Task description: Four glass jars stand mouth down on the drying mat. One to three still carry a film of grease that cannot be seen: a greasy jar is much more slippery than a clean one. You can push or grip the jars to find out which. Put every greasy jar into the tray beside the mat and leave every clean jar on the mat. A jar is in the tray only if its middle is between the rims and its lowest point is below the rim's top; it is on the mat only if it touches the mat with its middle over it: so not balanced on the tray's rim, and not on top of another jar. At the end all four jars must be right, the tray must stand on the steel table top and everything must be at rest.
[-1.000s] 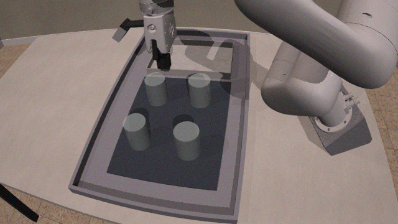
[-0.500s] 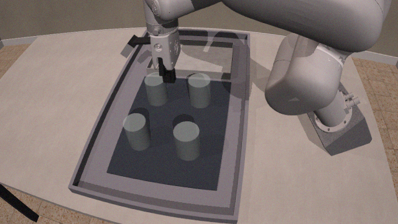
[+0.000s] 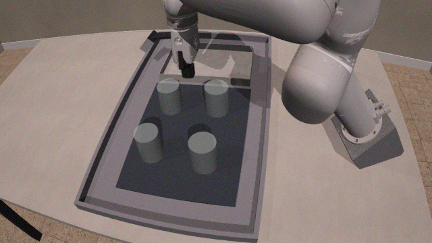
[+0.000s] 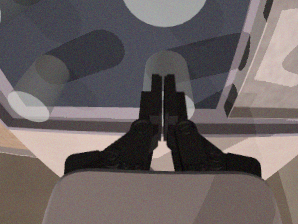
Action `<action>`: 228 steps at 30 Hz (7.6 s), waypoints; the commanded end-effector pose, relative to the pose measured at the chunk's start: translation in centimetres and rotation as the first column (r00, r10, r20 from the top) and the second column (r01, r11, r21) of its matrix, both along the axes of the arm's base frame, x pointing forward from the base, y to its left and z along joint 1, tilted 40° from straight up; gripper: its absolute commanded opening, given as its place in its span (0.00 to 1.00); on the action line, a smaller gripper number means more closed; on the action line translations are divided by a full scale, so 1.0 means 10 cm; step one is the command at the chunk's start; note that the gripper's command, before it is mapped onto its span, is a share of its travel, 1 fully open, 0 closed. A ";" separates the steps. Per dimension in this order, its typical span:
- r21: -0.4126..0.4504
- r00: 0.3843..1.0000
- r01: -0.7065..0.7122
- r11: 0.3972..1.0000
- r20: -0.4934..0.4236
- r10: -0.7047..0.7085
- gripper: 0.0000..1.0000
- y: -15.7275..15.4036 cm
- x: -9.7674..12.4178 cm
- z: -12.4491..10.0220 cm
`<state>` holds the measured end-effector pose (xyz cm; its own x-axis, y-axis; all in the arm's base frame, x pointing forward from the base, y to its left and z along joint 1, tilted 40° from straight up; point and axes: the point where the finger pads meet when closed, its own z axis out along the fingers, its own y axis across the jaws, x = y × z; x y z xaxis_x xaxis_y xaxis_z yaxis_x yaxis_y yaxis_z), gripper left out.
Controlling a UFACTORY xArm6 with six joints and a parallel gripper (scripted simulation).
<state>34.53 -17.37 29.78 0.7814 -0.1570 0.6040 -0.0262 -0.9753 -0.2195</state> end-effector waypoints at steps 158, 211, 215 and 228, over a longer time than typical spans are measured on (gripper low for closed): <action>-0.002 1.000 0.001 1.000 0.004 -0.001 0.00 0.05 0.50 -0.32; -0.002 1.000 0.001 1.000 0.004 -0.001 0.00 0.03 0.52 -0.24; -0.002 1.000 0.001 1.000 0.004 -0.001 0.00 0.03 0.52 -0.24; -0.002 1.000 0.001 1.000 0.004 -0.001 0.00 0.02 0.52 -0.22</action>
